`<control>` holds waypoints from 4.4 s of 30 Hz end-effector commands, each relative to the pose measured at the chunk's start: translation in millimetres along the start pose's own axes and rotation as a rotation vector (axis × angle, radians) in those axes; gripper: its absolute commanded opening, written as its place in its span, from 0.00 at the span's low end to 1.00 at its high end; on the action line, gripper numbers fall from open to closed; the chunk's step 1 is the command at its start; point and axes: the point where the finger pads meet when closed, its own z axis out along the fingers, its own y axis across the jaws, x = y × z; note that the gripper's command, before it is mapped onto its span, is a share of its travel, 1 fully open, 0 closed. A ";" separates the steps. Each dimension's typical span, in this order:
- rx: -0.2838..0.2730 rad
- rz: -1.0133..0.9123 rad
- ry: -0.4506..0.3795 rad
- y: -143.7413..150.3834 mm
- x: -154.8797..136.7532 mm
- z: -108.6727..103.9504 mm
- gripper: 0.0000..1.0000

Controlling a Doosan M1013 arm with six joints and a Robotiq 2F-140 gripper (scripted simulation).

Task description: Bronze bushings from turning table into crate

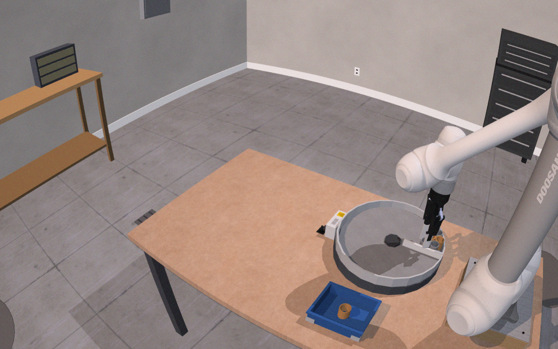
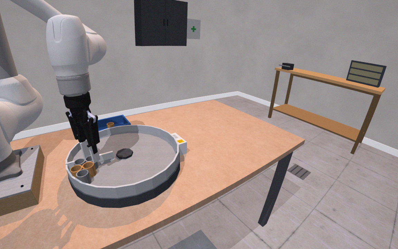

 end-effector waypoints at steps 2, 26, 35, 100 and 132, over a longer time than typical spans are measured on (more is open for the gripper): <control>0.000 0.000 0.000 0.1 0.0 0.1 0.00; 0.000 0.000 0.000 0.1 0.0 0.1 0.00; 0.000 0.000 0.000 0.1 0.0 0.1 0.00; 0.000 0.000 0.000 -0.2 -0.2 -68.0 0.00; 0.000 0.000 0.000 -50.0 -116.0 -67.4 0.00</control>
